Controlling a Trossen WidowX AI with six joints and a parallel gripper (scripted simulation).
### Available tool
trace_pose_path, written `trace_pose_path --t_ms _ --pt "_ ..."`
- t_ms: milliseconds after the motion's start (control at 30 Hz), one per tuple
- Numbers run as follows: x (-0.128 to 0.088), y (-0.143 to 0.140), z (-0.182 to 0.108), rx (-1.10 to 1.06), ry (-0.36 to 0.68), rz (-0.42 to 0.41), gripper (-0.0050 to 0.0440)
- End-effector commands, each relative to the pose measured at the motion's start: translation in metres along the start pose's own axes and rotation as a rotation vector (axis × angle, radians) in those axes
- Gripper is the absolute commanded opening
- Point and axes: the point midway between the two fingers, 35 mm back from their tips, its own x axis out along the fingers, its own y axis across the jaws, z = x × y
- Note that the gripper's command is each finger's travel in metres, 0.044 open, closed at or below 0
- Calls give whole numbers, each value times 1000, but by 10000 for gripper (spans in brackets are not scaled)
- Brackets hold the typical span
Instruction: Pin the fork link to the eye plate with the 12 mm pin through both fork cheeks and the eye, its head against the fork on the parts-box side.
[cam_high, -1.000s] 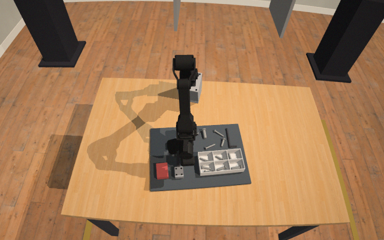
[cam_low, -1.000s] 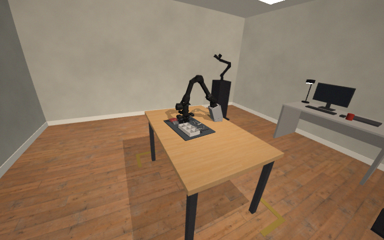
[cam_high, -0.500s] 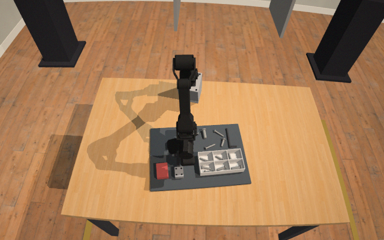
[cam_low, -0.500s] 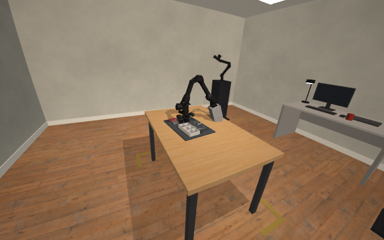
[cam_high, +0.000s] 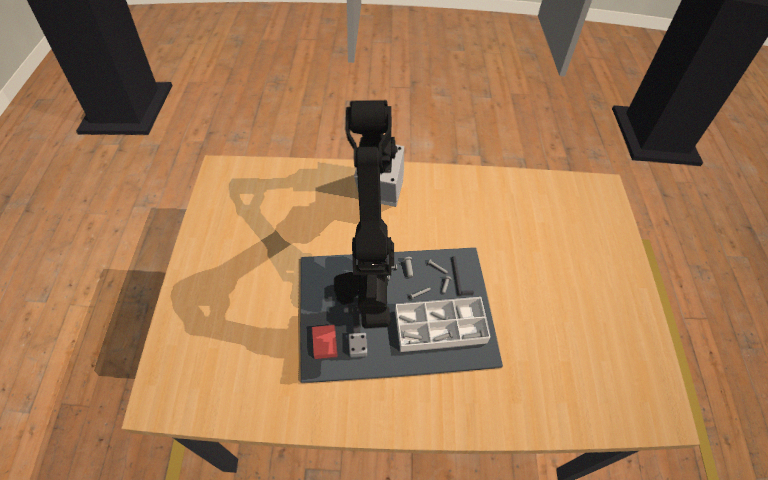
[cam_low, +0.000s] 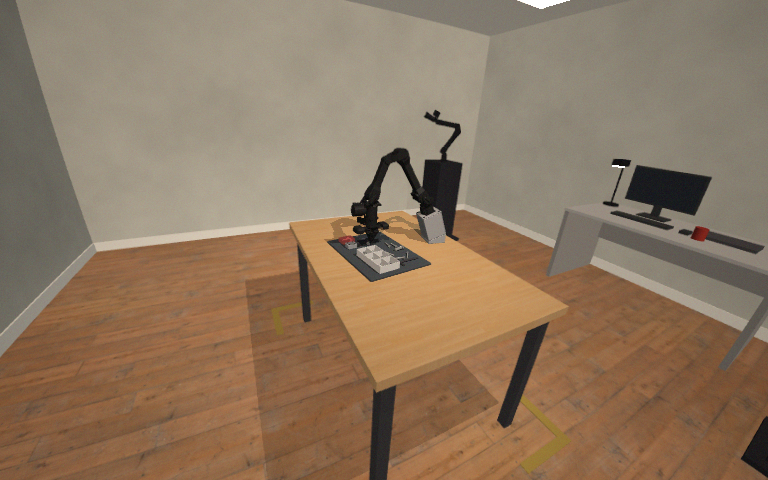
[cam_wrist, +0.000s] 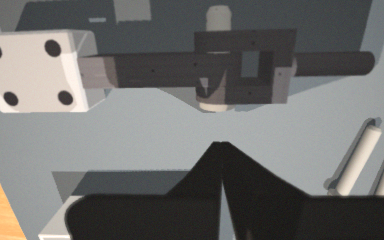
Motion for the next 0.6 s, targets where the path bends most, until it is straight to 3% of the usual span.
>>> trace_pose_path --t_ms 0,567 --pt "-21 11 1 6 -7 45 -50" --pt "-55 10 1 7 -7 46 -50"
